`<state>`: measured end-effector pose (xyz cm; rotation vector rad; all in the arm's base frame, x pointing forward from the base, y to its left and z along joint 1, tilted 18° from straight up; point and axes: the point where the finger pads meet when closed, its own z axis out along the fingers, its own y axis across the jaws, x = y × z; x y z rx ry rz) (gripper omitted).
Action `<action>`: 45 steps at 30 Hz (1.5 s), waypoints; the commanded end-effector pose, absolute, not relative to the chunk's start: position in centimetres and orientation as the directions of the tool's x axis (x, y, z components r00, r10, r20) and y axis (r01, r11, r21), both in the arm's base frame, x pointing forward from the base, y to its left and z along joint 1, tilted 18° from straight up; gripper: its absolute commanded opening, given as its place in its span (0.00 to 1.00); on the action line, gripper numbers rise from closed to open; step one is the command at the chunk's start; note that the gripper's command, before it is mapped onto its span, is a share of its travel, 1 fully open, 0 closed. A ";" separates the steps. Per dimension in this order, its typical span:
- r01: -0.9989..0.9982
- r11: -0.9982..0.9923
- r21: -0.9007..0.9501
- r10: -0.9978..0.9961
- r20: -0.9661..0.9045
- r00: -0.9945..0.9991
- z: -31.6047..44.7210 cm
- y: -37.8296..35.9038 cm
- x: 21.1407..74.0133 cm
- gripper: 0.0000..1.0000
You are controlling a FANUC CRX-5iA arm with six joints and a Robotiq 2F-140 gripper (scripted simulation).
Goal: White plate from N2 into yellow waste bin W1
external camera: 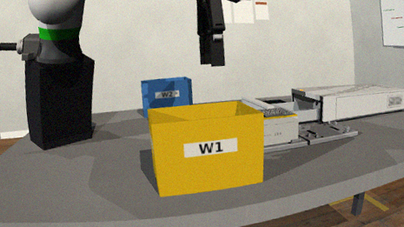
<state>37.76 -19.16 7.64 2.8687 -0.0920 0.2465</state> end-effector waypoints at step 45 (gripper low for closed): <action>-0.085 -0.964 0.252 -0.040 0.177 0.983 9.0 -4.1 44.1 0.70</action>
